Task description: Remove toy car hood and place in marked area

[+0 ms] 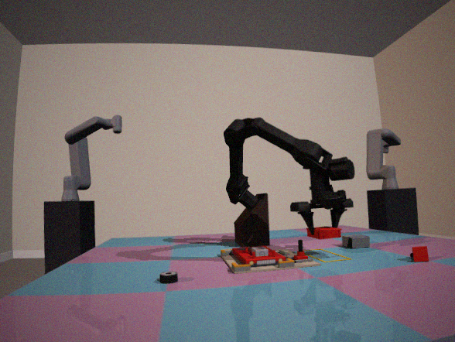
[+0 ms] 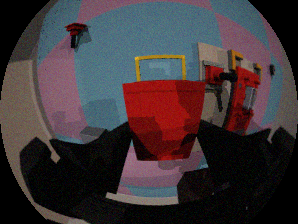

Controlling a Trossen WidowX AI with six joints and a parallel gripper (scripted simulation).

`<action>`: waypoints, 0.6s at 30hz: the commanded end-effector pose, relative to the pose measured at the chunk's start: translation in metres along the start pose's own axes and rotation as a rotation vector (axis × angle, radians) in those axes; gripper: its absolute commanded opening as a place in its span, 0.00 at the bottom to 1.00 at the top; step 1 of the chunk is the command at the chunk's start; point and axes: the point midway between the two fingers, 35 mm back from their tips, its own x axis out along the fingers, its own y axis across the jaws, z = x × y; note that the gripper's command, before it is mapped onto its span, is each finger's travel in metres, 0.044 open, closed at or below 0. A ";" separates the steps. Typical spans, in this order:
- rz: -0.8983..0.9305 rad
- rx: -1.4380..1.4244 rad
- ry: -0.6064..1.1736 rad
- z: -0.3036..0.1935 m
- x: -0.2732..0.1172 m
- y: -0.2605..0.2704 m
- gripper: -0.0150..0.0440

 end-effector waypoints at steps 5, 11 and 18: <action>-0.010 -0.008 0.006 -0.003 0.009 -0.002 0.25; -0.010 -0.008 0.006 -0.003 0.014 -0.002 0.25; -0.011 -0.008 0.006 -0.004 0.020 -0.003 0.25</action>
